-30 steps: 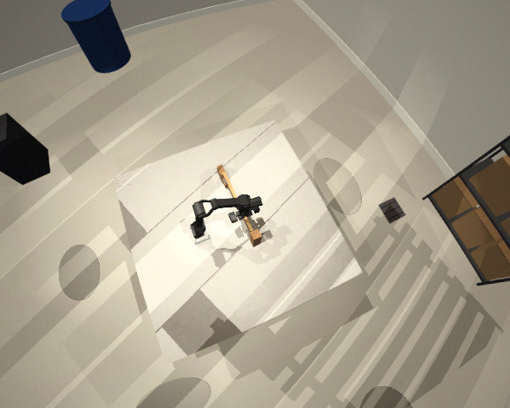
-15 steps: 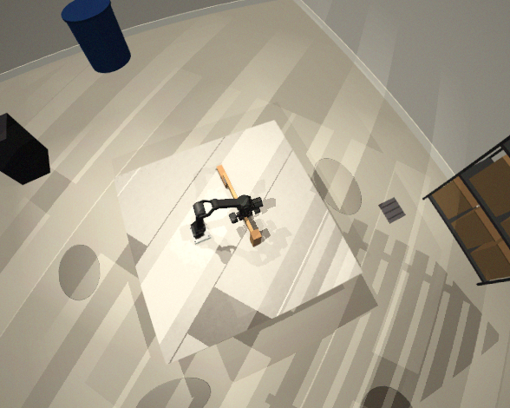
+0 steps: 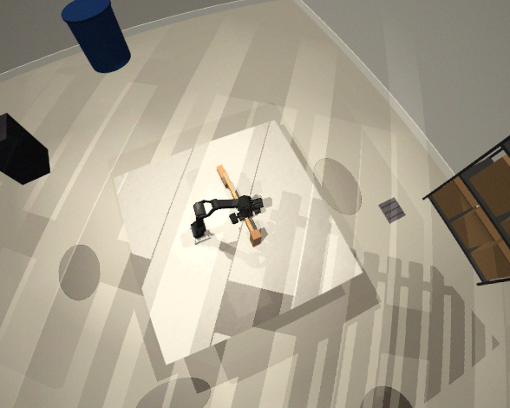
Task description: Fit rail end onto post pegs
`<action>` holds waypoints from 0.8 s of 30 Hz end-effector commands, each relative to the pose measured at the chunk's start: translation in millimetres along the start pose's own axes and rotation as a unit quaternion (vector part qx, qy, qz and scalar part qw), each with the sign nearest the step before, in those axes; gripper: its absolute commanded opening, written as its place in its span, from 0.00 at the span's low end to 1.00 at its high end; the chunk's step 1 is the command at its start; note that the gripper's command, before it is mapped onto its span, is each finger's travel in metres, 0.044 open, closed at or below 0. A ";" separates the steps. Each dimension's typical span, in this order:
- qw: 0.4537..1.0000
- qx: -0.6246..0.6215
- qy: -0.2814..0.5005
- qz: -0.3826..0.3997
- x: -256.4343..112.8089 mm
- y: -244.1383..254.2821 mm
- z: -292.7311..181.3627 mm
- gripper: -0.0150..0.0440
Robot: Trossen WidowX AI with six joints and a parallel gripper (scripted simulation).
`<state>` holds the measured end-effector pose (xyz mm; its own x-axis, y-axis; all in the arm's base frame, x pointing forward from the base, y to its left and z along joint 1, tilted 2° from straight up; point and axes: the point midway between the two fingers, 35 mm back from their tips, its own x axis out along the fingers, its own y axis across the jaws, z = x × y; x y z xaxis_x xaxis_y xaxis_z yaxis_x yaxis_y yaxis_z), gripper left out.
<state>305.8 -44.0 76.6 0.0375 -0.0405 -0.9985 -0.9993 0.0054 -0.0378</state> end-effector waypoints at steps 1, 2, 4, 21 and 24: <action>1.000 -0.001 0.000 -0.003 -2.1 -2.0 -1.7 0.25; 1.000 -0.001 0.000 -0.003 -2.1 -1.9 -2.0 0.25; 1.000 -0.001 0.000 -0.003 -2.0 -1.9 -2.6 0.25; 1.000 -0.001 0.000 -0.003 -1.2 -1.7 -7.9 0.25; 1.000 -0.001 0.000 -0.003 -1.3 -1.6 -8.8 0.25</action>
<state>305.4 -51.1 76.4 0.0368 -0.0394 -0.9985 -0.9993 0.0060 -0.0370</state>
